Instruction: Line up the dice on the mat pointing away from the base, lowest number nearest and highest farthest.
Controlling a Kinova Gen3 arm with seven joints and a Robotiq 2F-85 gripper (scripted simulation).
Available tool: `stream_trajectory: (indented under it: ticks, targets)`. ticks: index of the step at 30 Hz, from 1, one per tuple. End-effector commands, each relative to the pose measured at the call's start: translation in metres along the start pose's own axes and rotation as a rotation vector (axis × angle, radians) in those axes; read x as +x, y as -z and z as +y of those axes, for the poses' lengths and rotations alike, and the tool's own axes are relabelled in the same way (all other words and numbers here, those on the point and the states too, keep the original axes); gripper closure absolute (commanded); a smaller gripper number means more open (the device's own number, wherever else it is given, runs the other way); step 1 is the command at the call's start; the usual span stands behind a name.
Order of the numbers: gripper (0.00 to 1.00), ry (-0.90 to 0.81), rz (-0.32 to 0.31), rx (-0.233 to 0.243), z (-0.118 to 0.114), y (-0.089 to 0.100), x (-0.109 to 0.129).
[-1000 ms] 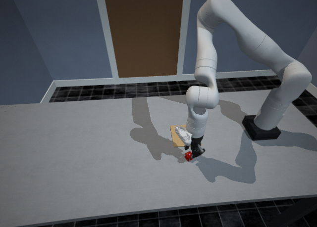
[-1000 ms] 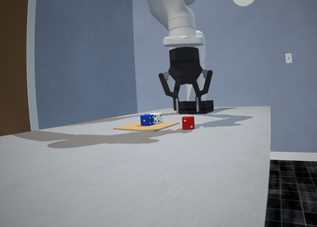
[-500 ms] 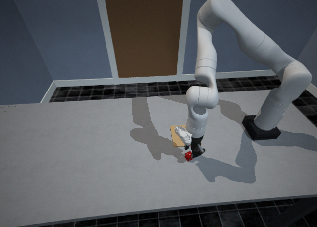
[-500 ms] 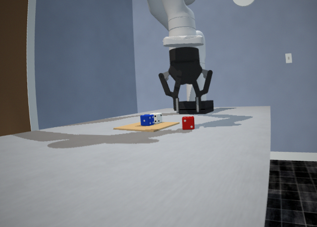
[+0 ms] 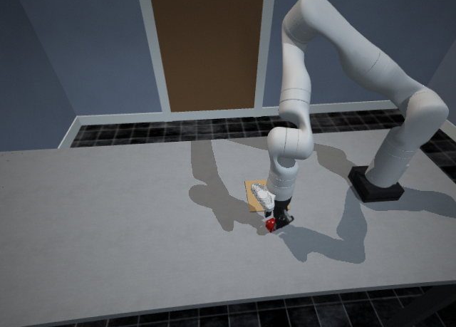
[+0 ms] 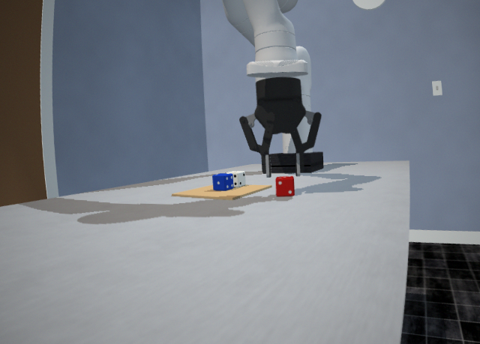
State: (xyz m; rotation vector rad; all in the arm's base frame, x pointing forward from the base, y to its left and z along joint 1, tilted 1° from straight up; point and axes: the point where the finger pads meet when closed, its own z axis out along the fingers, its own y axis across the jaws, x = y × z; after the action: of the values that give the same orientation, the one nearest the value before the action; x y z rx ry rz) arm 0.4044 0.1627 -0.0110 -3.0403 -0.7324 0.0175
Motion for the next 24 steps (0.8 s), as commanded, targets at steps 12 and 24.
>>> stream_trajectory:
  ticks: [12, 24]
  targets:
    - [0.54, 0.004, 0.002, 0.007, -0.004, -0.027, 0.000]
    - [0.54, 0.006, 0.002, 0.008, -0.005, -0.029, 0.000]
